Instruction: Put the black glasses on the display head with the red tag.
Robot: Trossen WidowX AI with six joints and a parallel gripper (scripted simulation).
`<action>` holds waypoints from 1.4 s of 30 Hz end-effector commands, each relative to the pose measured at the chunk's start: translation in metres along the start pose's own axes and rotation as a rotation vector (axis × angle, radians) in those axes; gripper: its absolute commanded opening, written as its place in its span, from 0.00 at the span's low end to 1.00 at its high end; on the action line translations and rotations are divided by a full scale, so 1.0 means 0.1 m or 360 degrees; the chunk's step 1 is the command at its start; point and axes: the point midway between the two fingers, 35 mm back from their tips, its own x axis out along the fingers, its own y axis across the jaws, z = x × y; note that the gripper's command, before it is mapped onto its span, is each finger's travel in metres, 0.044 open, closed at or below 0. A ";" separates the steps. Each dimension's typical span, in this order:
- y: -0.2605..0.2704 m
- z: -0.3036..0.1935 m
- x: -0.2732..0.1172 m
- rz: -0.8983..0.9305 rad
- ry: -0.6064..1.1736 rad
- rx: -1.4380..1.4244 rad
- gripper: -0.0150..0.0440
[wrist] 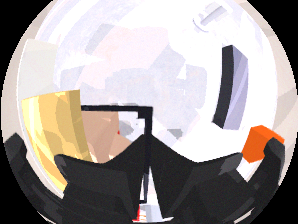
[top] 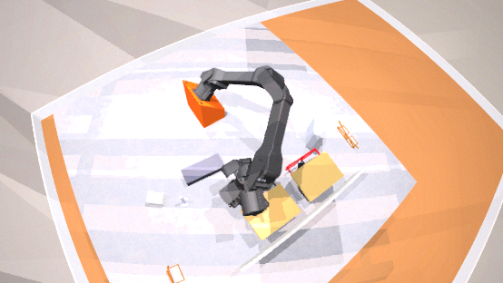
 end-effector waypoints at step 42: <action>0.15 0.00 0.07 -0.0006 0.0011 0.0010 0.25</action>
